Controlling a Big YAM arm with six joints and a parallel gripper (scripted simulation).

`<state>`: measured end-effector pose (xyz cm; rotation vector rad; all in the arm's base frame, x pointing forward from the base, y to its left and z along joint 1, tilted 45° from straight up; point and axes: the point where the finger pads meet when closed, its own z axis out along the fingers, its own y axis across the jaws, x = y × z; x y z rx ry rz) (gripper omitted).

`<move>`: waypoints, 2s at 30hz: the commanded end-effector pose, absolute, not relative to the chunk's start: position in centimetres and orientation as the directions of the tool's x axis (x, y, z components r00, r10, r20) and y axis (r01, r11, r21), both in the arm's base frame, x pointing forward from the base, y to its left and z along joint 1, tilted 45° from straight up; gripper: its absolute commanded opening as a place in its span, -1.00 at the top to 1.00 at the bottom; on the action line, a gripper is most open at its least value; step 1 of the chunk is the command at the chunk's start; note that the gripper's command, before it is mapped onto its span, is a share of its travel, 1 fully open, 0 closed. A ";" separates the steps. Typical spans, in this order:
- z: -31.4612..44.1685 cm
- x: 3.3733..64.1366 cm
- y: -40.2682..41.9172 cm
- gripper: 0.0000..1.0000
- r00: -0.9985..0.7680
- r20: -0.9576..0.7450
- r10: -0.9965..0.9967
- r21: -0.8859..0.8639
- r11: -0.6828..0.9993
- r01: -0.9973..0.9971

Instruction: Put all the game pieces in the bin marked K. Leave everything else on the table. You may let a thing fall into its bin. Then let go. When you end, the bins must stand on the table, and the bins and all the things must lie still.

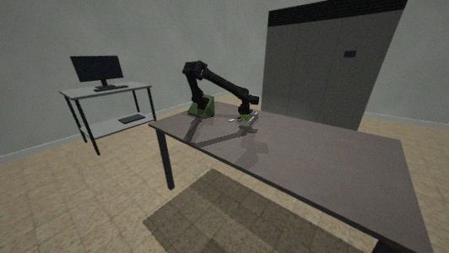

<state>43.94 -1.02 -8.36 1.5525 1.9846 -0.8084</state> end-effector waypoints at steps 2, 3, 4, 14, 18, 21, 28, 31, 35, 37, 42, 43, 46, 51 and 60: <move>-8.6 44.6 0.3 0.80 -0.234 -0.696 0.679 -0.133 0.198 0.971; -8.6 44.6 0.3 0.80 -0.234 -0.696 0.679 -0.133 0.198 0.971; -7.8 45.0 -0.2 0.80 -0.221 -0.696 0.683 -0.124 0.189 0.974; -8.6 45.1 0.5 0.42 -0.227 -0.696 0.681 -0.124 0.198 0.972; -8.6 45.1 0.5 0.42 -0.227 -0.696 0.681 -0.122 0.199 0.972; -7.9 45.0 -0.2 0.42 -0.221 -0.696 0.683 -0.124 0.189 0.974; -8.0 45.0 -0.2 0.42 -0.221 -0.696 0.683 -0.124 0.189 0.974; -7.1 45.8 1.3 0.42 -0.216 -0.696 0.685 -0.105 0.201 0.974; -6.2 46.0 1.7 0.42 -0.208 -0.696 0.687 -0.092 0.201 0.975; -6.2 46.0 1.7 0.42 -0.208 -0.696 0.687 -0.092 0.201 0.975; -5.7 46.0 2.2 0.42 -0.207 -0.696 0.688 -0.091 0.201 0.975; -5.6 46.0 2.3 0.42 -0.207 -0.696 0.688 -0.091 0.201 0.975; -5.3 46.0 2.6 0.42 -0.207 -0.696 0.688 -0.091 0.201 0.975; -4.8 46.0 3.0 0.42 -0.205 -0.695 0.689 -0.090 0.198 0.976; -4.6 46.1 2.2 0.42 -0.194 -0.695 0.692 -0.092 0.182 0.979</move>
